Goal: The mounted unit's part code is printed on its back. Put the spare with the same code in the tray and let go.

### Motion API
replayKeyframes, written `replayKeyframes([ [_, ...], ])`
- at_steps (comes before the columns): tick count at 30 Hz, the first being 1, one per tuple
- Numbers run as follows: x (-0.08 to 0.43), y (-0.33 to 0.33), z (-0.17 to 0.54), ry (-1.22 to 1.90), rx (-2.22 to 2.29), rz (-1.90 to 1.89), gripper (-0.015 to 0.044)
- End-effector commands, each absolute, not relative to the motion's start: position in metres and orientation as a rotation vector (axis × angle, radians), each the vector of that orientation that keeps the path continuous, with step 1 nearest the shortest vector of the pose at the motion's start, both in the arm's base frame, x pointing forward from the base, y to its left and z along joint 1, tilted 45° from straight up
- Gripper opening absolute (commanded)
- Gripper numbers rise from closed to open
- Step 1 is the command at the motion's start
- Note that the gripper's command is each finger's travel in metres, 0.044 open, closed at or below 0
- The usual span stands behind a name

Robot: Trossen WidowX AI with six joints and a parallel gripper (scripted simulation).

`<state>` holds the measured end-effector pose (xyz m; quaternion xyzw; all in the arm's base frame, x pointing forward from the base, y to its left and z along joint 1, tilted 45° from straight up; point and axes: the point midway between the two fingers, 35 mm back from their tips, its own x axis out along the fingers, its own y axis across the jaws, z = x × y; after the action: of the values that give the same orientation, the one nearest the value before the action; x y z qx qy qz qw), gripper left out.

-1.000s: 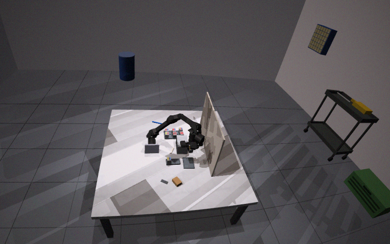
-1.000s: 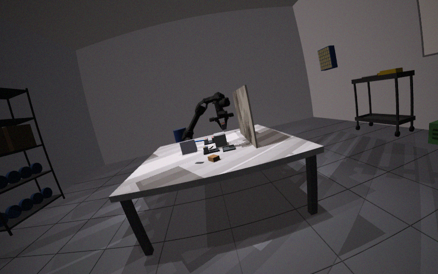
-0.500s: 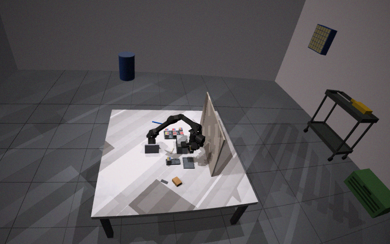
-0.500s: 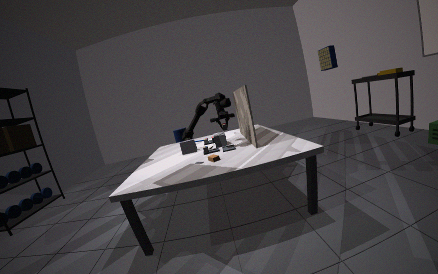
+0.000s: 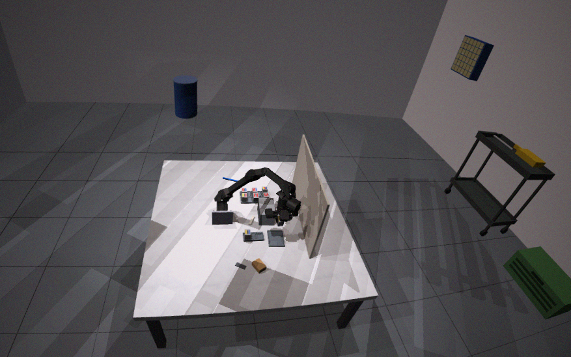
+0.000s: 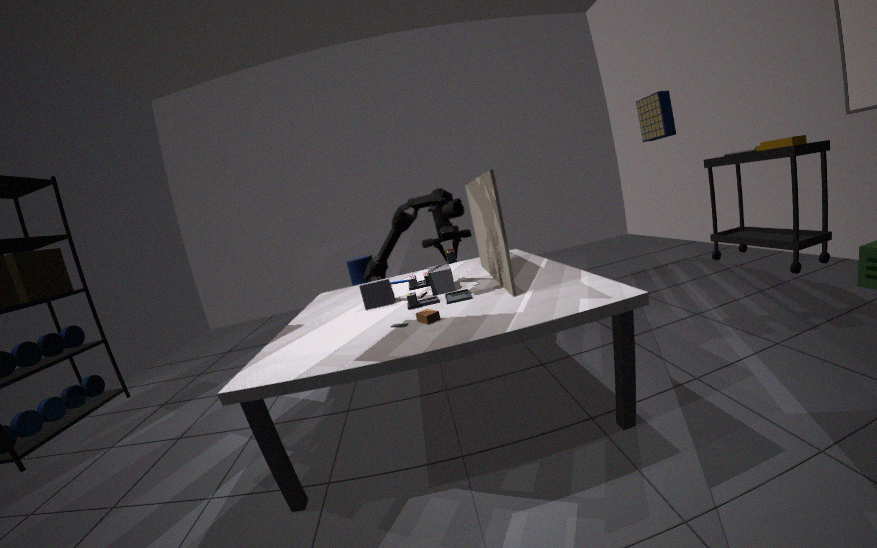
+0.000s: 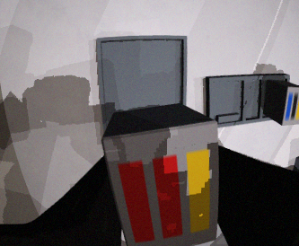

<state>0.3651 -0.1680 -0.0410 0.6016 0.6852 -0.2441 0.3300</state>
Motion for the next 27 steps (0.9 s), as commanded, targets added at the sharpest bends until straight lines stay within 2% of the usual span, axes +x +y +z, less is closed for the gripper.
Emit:
replayKeyframes([
  [1, 0.365, -0.163, -0.045, 1.799, 1.583, -0.640, 0.0000],
  [27, 0.366, -0.150, -0.061, 1.805, 1.582, -0.638, 0.0000],
])
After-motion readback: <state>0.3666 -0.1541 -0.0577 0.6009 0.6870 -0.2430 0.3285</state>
